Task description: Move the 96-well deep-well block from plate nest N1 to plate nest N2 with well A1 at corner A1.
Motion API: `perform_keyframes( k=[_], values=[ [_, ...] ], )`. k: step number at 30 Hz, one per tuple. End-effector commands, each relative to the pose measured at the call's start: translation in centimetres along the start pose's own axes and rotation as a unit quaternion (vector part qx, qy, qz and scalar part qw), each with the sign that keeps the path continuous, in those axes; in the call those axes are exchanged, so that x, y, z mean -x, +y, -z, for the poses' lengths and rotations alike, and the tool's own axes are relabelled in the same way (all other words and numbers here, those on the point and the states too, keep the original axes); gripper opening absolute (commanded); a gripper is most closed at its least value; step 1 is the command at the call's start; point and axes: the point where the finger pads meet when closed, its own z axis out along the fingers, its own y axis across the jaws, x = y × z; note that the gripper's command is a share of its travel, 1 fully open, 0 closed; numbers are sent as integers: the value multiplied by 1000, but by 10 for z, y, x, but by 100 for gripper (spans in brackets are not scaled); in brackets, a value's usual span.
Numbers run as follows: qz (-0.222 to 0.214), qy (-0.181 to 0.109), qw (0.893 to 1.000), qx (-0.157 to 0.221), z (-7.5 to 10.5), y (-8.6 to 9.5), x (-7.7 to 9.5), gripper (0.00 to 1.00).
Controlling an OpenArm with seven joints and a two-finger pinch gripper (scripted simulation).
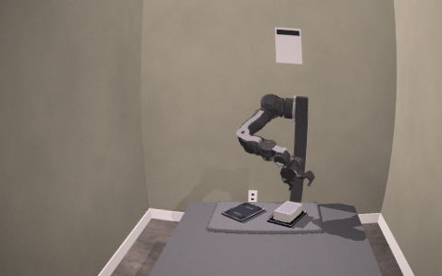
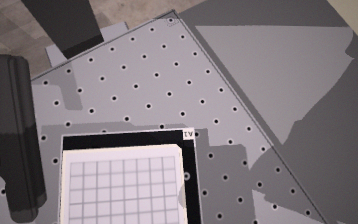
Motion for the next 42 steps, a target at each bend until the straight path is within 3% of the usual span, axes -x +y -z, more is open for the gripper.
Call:
perform_keyframes(
  k=[1,8,13,25,30,42],
  values=[
    [0,0,1000,-3,0,-1,0,77],
    [0,0,1000,-3,0,-1,0,77],
    [28,-85,992,-92,0,-22,38,77],
    [28,-85,992,-92,0,-22,38,77],
    [54,-167,968,-182,-2,-46,75,77],
    [54,-167,968,-182,-2,-46,75,77]
  ],
)
